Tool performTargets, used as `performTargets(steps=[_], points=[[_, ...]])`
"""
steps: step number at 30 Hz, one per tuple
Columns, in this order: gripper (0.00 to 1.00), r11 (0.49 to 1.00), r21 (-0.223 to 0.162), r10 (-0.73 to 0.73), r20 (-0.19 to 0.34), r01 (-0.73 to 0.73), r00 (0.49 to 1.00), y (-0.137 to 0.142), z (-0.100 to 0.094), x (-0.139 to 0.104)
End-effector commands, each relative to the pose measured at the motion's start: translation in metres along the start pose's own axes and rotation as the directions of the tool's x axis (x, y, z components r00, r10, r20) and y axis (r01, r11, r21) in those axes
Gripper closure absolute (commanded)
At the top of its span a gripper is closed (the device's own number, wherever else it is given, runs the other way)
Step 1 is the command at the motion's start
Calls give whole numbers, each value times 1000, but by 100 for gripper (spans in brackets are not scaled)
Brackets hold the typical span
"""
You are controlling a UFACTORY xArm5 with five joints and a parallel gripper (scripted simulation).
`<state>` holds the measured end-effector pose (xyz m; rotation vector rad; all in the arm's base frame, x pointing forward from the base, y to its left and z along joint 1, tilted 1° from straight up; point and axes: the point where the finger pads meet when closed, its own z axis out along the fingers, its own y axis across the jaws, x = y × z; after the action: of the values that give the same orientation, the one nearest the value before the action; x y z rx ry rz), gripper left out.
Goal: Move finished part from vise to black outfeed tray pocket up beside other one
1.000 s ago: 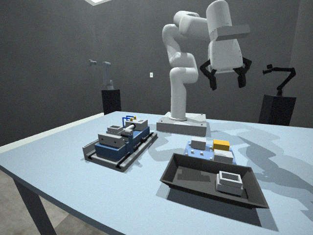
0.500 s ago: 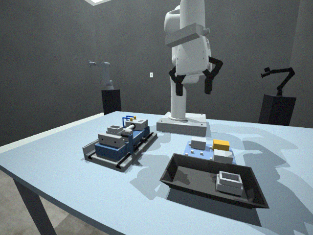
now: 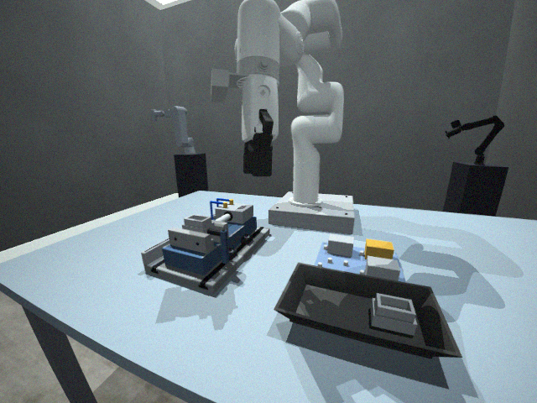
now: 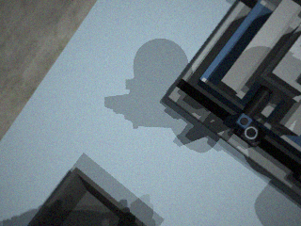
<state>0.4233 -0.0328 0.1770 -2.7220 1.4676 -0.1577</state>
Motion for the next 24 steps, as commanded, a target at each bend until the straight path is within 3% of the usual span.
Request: performTargets(steps=[1, 10, 21, 22, 24], points=[[0, 962, -47, 271, 10, -270, 962, 34, 13, 60], [0, 804, -104, 588, 1, -585, 809, 90, 27, 114], [0, 796, -106, 599, 0, -595, 801, 93, 27, 116], [100, 796, -106, 599, 0, -595, 801, 93, 27, 116], [100, 796, -106, 599, 0, -595, 801, 93, 27, 116]])
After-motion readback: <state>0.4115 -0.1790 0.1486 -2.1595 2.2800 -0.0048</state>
